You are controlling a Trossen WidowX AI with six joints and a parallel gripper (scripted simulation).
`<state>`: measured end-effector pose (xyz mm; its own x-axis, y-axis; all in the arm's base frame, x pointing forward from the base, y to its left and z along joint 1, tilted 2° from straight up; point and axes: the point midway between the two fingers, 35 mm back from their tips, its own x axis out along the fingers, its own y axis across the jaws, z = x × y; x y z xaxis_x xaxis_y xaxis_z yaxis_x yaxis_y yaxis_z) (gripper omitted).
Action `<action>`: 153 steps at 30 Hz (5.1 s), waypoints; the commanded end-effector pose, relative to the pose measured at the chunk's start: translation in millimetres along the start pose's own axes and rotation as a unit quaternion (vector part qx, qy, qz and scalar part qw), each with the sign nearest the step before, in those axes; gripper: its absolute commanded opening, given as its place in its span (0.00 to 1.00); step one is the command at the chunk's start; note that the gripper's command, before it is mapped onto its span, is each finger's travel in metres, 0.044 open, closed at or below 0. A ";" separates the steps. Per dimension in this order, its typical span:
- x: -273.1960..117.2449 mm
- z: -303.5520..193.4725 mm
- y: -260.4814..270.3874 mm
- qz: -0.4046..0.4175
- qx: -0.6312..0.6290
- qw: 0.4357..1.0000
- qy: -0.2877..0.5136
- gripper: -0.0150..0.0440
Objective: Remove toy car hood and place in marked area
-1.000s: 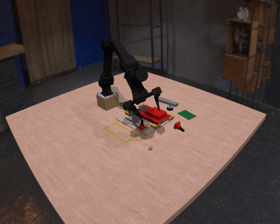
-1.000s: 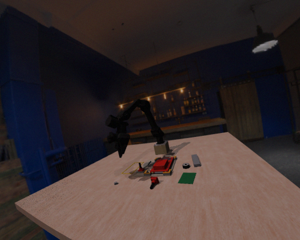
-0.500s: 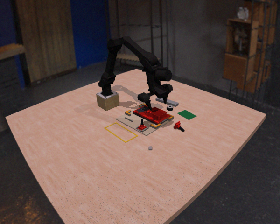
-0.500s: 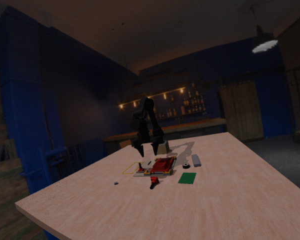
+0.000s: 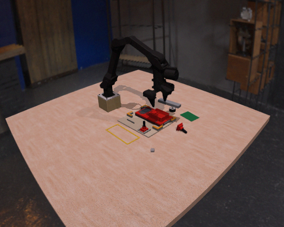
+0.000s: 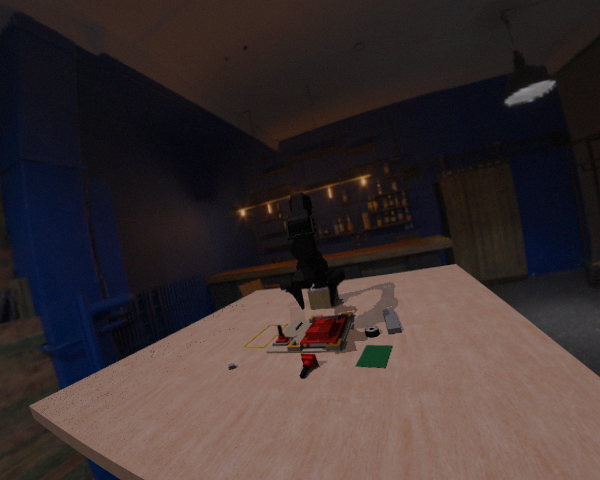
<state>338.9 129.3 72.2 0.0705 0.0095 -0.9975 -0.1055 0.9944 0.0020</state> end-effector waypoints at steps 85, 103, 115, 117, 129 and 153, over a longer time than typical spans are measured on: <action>51.5 -1.6 -1.3 -0.004 -0.007 1.000 0.003 1.00; 59.2 -1.6 -1.4 -0.004 -0.007 1.000 0.003 1.00; 65.2 -1.7 -1.4 -0.004 -0.007 1.000 0.003 1.00; 66.2 -1.7 -1.5 -0.004 -0.007 1.000 0.003 1.00; 68.8 -1.7 -0.6 -0.002 -0.005 1.000 0.004 0.91; 62.0 -1.4 -0.6 -0.002 -0.005 1.000 0.004 0.25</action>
<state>340.8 128.3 5.6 0.0597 0.0010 -0.9982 -0.1144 0.9934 -0.0058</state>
